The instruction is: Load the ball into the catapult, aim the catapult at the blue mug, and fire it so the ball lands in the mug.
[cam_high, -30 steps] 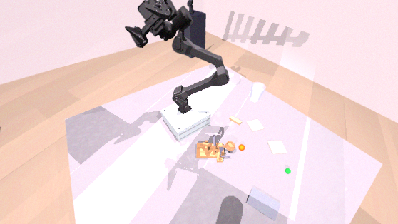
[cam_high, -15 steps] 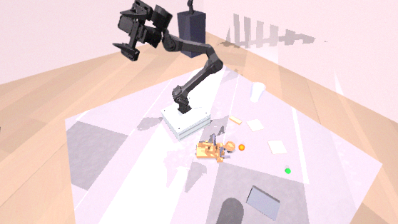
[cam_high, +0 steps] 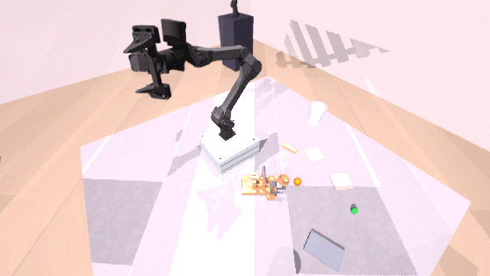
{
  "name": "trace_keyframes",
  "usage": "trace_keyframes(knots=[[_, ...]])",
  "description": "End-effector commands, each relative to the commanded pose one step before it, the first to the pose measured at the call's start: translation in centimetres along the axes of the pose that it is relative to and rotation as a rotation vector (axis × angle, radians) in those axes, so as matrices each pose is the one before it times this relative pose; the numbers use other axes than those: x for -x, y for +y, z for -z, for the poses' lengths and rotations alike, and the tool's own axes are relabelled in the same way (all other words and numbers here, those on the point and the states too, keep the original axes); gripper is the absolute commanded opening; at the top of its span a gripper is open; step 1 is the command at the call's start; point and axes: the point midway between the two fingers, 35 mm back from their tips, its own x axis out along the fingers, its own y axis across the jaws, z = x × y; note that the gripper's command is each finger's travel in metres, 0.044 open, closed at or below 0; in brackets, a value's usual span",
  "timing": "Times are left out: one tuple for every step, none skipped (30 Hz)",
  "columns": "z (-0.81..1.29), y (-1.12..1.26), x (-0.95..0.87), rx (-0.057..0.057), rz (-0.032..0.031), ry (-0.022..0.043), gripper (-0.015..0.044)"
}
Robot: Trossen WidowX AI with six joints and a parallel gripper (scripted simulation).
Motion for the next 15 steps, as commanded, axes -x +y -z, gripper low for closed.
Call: trace_keyframes(knots=[[0.568,-2.444,-1.858,-0.1162,0.08562,0.03417,0.0440],[0.137,-0.592,-0.461,-0.0241,0.02168,0.00829,0.0440],[0.146,-0.598,-0.466,-0.0234,0.02229,0.00818,0.0440],[0.154,-0.604,-0.472,-0.0227,0.02289,0.00804,0.0440],[0.236,-0.620,-0.428,-0.0215,0.02286,0.01066,0.0440],[0.233,-0.607,-0.420,-0.0202,0.02271,0.01019,0.0440],[0.238,-0.612,-0.424,-0.0196,0.02319,0.01001,0.0440],[0.243,-0.617,-0.427,-0.0189,0.02367,0.00982,0.0440],[0.247,-0.622,-0.430,-0.0183,0.02413,0.00960,0.0440],[0.251,-0.626,-0.433,-0.0176,0.02458,0.00937,0.0440],[0.255,-0.631,-0.436,-0.0170,0.02501,0.00912,0.0440],[0.258,-0.635,-0.438,-0.0163,0.02543,0.00886,0.0440],[0.261,-0.639,-0.440,-0.0156,0.02584,0.00858,0.0440],[0.265,-0.643,-0.442,-0.0149,0.02623,0.00828,0.0440],[0.209,-0.661,-0.477,-0.0135,0.02805,0.00549,0.0440]])
